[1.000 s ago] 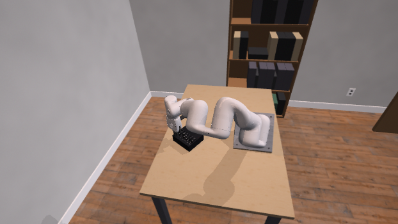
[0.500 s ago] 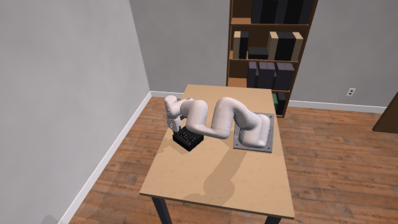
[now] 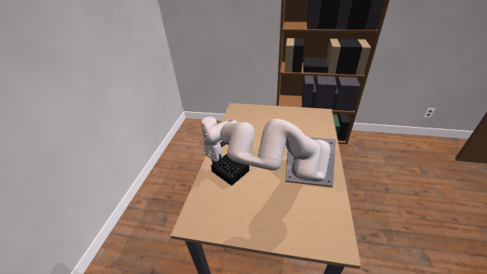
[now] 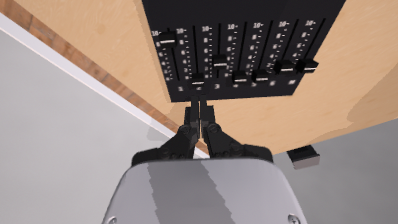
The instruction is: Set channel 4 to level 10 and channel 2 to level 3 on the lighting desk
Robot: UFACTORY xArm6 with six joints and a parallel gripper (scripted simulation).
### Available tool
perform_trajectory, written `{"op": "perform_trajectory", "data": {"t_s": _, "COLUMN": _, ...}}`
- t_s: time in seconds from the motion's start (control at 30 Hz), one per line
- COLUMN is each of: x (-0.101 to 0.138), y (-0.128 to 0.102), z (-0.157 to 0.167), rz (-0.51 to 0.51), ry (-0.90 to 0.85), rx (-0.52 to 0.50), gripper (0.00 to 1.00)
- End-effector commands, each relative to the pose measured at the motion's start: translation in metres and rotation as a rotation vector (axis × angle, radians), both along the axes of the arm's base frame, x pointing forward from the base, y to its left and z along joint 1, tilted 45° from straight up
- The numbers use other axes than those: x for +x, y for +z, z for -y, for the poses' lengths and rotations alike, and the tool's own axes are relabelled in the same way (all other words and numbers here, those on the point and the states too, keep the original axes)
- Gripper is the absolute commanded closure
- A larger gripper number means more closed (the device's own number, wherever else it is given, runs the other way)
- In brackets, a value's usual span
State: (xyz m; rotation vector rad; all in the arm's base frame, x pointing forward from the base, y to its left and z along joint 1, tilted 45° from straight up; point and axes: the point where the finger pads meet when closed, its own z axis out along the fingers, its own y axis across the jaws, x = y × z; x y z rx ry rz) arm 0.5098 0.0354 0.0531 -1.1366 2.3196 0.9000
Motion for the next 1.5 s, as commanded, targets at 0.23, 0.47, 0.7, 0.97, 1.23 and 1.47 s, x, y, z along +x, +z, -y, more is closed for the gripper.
{"op": "perform_trajectory", "data": {"t_s": 0.23, "x": 0.0011, "y": 0.0011, "z": 0.0010, "rz": 0.003, "ry": -0.002, "rx": -0.001, "gripper": 1.00}}
{"op": "perform_trajectory", "data": {"t_s": 0.47, "x": 0.0012, "y": 0.0001, "z": 0.0001, "rz": 0.003, "ry": -0.002, "rx": -0.001, "gripper": 1.00}}
{"op": "perform_trajectory", "data": {"t_s": 0.7, "x": 0.0016, "y": -0.0031, "z": -0.0031, "rz": 0.003, "ry": -0.002, "rx": -0.001, "gripper": 1.00}}
{"op": "perform_trajectory", "data": {"t_s": 0.97, "x": 0.0019, "y": -0.0060, "z": -0.0059, "rz": 0.003, "ry": -0.002, "rx": -0.001, "gripper": 1.00}}
{"op": "perform_trajectory", "data": {"t_s": 1.23, "x": 0.0020, "y": -0.0074, "z": -0.0073, "rz": 0.003, "ry": -0.002, "rx": -0.001, "gripper": 1.00}}
{"op": "perform_trajectory", "data": {"t_s": 1.47, "x": 0.0020, "y": -0.0074, "z": -0.0073, "rz": 0.003, "ry": -0.002, "rx": -0.001, "gripper": 1.00}}
